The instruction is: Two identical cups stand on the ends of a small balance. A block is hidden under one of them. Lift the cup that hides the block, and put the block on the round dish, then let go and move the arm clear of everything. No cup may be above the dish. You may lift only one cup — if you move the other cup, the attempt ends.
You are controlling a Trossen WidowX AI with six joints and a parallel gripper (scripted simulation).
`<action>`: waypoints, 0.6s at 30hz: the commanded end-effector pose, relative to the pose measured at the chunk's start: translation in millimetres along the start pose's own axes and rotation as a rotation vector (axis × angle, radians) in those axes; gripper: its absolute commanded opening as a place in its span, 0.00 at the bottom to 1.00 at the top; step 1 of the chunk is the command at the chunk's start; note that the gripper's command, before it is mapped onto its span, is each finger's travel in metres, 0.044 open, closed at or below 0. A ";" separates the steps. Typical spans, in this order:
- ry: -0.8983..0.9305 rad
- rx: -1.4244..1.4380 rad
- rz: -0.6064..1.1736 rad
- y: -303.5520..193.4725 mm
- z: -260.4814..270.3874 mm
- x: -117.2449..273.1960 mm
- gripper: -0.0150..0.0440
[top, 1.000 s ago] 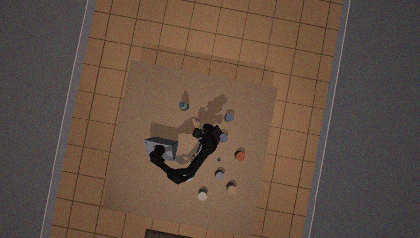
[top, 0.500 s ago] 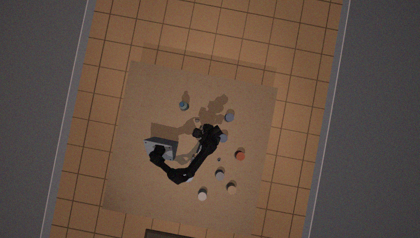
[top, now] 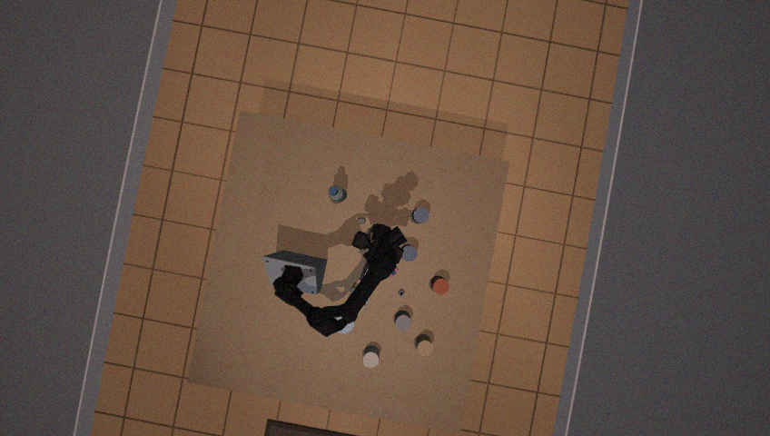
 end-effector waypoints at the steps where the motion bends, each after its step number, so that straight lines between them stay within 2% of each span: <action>1: 0.004 0.015 0.002 23.8 26.6 -19.1 0.25; 12: 0.000 0.010 -0.007 66.8 98.4 -77.9 0.25; 18: -0.001 0.009 -0.007 68.5 102.6 -85.3 0.25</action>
Point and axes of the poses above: the point midway between the two fingers, 35 mm back from their tips, its own x axis back along the fingers, its own z axis across the jaws, y = z × x, the point moved 5 cm from there along x, back along the fingers, and after that the axes turned 4 degrees about x, right-handed, at the moved point
